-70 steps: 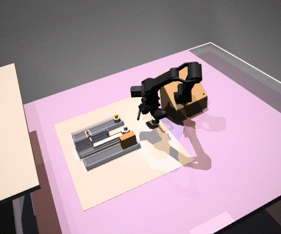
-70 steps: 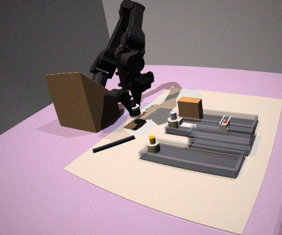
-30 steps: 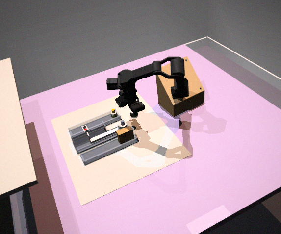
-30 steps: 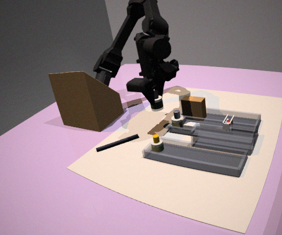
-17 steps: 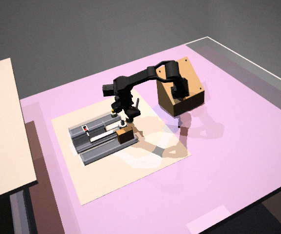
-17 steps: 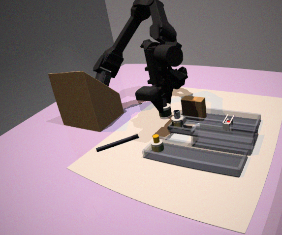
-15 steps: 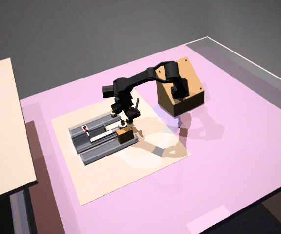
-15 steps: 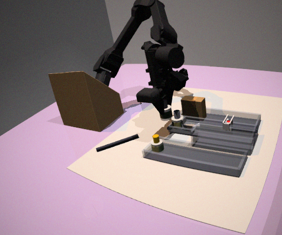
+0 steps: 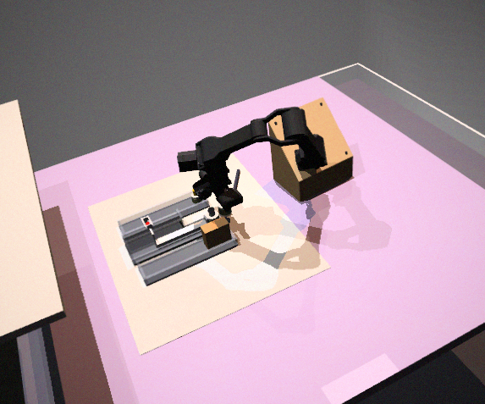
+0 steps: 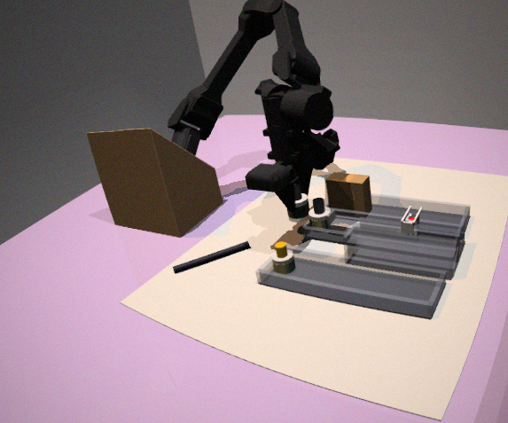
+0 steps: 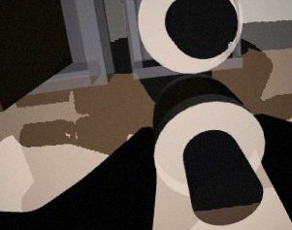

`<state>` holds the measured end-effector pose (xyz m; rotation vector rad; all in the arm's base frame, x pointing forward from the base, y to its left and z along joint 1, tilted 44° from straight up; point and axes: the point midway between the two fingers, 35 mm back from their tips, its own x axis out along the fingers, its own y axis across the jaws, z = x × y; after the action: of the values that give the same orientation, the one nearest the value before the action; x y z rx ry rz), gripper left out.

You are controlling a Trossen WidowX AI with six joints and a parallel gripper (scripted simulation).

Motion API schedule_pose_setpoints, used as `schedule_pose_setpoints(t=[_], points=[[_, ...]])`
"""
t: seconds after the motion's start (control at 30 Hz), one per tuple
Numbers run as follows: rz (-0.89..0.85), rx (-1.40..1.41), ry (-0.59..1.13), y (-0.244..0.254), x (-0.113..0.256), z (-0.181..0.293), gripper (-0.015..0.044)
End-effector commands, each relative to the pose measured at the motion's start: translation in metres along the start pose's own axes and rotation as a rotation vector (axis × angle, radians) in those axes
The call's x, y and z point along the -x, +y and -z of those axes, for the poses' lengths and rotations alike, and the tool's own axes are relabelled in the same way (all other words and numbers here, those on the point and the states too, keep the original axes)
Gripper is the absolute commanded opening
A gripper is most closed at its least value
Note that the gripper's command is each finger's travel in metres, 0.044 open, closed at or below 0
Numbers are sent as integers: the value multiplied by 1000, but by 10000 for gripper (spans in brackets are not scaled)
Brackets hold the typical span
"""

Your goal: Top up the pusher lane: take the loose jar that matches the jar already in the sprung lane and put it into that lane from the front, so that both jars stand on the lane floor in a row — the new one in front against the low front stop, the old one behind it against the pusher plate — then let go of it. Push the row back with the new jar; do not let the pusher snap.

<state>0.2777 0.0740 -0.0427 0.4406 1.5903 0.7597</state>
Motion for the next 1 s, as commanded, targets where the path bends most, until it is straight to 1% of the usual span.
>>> schedule_pose_setpoints(t=[0.0, 0.97], points=[[-2, 0, -1, 1, 0, -3, 0], [-2, 0, -2, 1, -1, -15, 0]])
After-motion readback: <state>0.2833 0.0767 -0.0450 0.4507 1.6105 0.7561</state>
